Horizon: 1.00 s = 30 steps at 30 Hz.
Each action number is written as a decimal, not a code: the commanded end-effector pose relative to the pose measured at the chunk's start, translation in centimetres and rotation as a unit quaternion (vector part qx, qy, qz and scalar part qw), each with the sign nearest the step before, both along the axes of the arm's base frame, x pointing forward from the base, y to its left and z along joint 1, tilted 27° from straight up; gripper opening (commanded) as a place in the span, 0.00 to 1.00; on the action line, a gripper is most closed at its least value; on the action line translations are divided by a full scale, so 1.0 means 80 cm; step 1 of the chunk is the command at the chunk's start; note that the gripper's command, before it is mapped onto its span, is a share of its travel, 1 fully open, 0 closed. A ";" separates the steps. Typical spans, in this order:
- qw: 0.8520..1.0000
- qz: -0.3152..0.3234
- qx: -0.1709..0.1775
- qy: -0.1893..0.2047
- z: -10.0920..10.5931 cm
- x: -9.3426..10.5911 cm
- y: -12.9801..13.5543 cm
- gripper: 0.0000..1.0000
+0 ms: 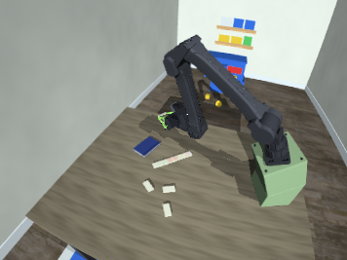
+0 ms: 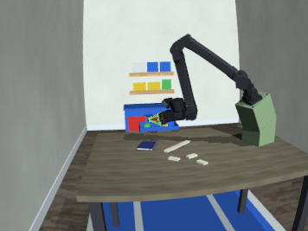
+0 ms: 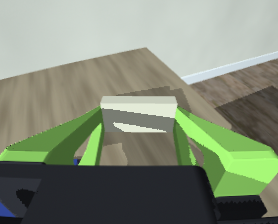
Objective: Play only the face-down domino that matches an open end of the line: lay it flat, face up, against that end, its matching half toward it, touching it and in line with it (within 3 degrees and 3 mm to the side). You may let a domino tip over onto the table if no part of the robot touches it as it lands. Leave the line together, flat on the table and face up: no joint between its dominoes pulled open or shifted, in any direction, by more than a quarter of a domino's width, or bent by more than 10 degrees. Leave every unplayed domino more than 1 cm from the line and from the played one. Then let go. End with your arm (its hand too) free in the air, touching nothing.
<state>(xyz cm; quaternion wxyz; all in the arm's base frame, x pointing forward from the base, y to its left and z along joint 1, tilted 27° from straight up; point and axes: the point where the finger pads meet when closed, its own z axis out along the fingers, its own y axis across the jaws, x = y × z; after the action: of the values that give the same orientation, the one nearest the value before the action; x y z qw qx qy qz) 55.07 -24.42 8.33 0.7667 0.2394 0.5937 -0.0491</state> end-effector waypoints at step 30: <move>1.000 0.000 -0.007 -0.027 0.025 0.002 -0.001 0.49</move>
<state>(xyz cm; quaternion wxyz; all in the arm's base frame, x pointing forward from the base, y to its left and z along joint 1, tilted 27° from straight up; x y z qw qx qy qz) 55.07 -24.42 8.33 0.7667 0.2394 0.5937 -0.0491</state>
